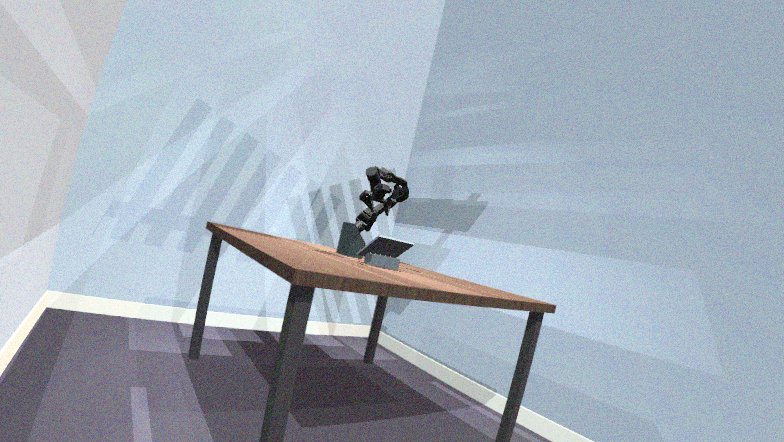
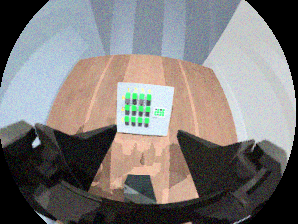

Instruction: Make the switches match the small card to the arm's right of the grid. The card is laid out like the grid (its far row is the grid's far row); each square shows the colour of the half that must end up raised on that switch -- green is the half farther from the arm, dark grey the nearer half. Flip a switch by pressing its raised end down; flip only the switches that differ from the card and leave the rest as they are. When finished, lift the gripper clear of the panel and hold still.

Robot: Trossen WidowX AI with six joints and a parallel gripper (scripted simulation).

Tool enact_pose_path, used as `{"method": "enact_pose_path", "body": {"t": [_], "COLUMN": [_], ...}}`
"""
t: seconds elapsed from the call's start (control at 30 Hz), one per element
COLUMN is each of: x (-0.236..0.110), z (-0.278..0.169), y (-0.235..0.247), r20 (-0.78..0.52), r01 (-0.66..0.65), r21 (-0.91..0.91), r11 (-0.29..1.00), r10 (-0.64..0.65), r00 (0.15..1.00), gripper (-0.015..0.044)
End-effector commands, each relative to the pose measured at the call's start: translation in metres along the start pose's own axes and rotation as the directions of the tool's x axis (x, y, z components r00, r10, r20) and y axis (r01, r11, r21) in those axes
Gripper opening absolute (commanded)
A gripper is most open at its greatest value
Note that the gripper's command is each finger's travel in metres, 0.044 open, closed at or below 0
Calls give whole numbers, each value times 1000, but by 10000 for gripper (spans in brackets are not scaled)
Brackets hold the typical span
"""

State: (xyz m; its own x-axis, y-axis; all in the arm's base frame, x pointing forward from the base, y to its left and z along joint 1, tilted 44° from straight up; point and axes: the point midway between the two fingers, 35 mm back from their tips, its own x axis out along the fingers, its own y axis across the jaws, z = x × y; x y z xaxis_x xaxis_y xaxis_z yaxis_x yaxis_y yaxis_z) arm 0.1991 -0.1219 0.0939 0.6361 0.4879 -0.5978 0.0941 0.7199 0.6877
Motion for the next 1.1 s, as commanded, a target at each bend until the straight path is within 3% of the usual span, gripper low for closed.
{"method": "enact_pose_path", "body": {"t": [0.0, 0.3, 0.47, 0.67, 1.07], "x": [2, 90, 102, 135, 147], "z": [0, -35, -43, -43, -44], "y": [0, 36, 45, 46, 47], "r20": [-2, -33, -30, -54, -54], "r01": [1, 3, -14, -16, -17], "r21": [0, -3, -1, -1, -1], "r11": [1000, 1000, 1000, 1000, 1000], "r10": [-1, -3, 14, 15, 17], "r00": [1000, 999, 999, 998, 998], "gripper": [374, 137, 6, 0, 0]}}
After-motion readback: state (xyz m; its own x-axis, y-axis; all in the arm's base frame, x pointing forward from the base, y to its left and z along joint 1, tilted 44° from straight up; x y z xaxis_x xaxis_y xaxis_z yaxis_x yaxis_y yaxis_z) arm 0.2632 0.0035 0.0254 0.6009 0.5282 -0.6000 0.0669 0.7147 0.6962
